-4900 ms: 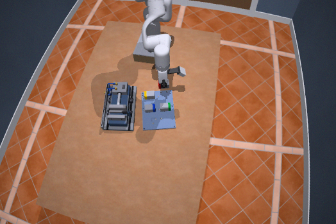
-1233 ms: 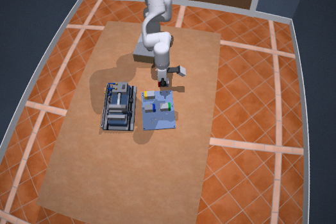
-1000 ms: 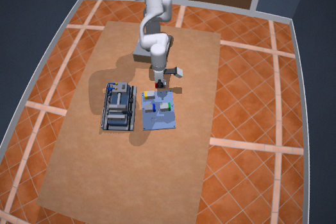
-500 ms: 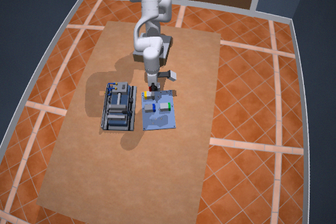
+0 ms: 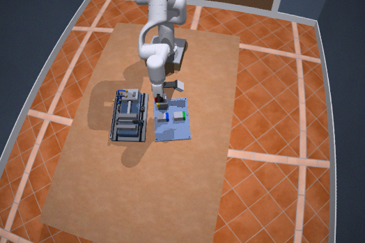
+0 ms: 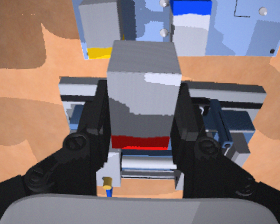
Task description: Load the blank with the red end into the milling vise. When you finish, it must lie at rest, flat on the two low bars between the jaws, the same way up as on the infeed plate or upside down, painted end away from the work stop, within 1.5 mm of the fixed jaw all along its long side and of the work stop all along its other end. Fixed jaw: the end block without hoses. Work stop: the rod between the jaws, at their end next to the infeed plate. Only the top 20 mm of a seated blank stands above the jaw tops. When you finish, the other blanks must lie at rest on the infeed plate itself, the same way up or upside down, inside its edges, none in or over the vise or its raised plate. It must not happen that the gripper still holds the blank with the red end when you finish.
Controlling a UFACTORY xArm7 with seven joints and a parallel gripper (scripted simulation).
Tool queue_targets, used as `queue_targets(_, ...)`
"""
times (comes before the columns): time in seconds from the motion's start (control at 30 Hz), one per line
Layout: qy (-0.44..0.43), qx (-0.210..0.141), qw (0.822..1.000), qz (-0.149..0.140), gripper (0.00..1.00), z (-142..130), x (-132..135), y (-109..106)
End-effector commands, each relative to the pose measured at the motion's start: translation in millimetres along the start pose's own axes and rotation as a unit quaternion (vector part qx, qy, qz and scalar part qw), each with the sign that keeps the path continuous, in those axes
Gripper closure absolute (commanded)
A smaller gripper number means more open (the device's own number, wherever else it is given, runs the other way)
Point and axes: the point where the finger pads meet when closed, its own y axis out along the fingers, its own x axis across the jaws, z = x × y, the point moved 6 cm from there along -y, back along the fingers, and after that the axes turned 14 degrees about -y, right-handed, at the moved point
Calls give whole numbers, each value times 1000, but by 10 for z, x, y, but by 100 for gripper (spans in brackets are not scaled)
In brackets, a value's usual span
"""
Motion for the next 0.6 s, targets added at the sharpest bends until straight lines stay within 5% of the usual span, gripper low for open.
queue_targets(0.0,2,-1,1000,-2,100,-176,54,-13)
queue_targets(0.57,2,-1,1000,-2,100,-643,182,-2)
